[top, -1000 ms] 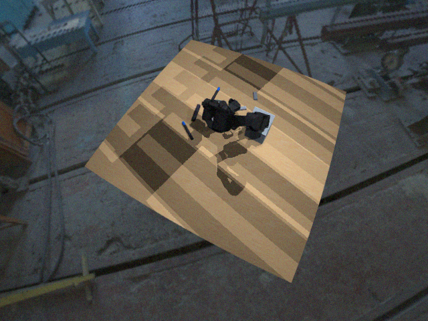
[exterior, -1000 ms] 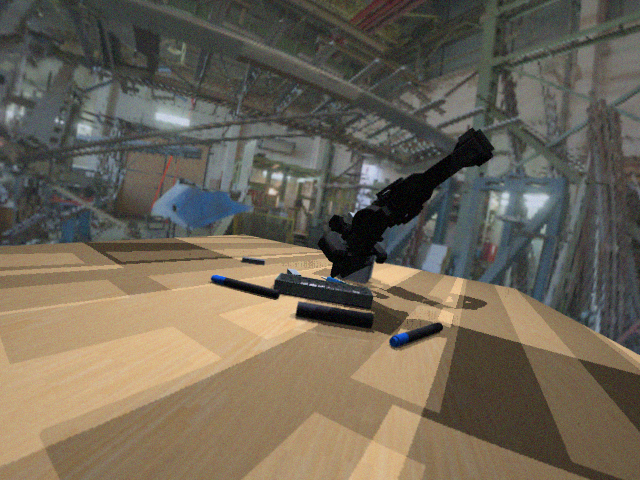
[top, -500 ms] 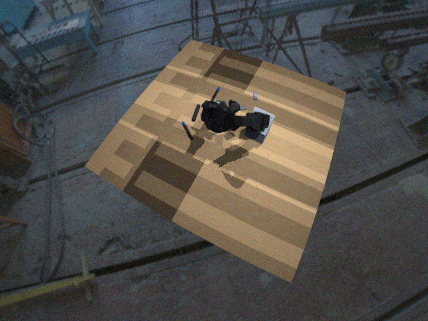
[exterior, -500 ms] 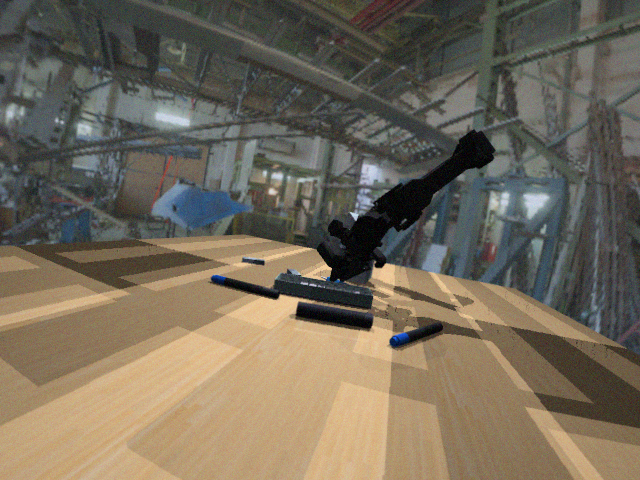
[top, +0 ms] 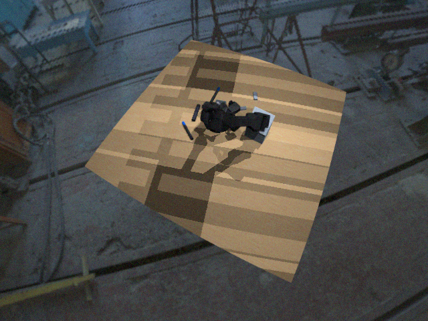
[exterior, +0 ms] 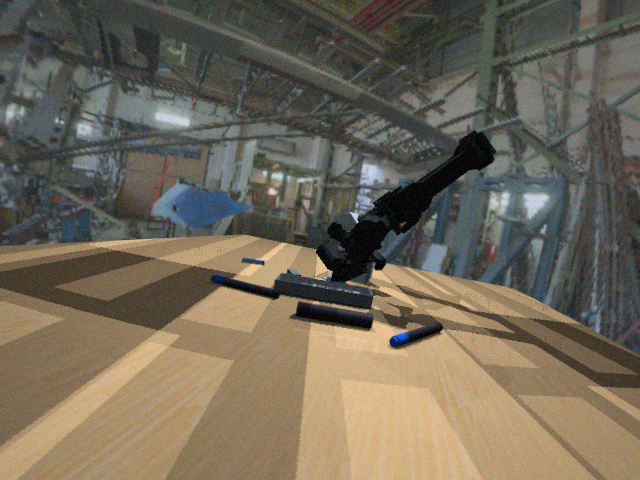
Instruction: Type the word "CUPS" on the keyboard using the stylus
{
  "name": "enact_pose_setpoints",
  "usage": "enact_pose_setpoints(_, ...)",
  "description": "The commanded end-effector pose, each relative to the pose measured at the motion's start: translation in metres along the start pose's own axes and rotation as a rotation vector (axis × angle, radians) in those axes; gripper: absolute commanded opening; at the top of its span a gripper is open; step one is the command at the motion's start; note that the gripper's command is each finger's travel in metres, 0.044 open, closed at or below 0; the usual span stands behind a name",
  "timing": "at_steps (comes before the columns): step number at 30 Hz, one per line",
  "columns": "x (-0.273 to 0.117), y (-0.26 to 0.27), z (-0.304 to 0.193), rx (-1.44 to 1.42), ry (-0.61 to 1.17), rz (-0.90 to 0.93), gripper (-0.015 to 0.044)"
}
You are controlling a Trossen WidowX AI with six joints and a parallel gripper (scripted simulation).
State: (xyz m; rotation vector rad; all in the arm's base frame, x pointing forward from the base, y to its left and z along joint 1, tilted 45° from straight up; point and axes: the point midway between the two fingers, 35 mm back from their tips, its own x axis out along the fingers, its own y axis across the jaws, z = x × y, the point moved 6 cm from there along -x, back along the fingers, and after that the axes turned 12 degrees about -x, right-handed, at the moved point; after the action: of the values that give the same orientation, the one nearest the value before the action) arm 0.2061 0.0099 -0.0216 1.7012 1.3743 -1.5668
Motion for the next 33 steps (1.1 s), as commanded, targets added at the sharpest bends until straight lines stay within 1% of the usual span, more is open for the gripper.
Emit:
enact_pose_setpoints(1,0.0,0.0,0.0,0.0,0.0,0.001,0.0019)
enact_pose_setpoints(4,0.0,0.0,0.0,0.0,0.0,0.001,0.0)
enact_pose_setpoints(12,-0.002,0.0,0.001,0.0,0.0,0.001,0.0)
enact_pose_setpoints(23,-0.043,-0.004,0.024,-0.002,-0.003,0.001,0.0)
enact_pose_setpoints(33,-0.041,-0.006,0.024,-0.003,-0.001,-0.011,0.0)
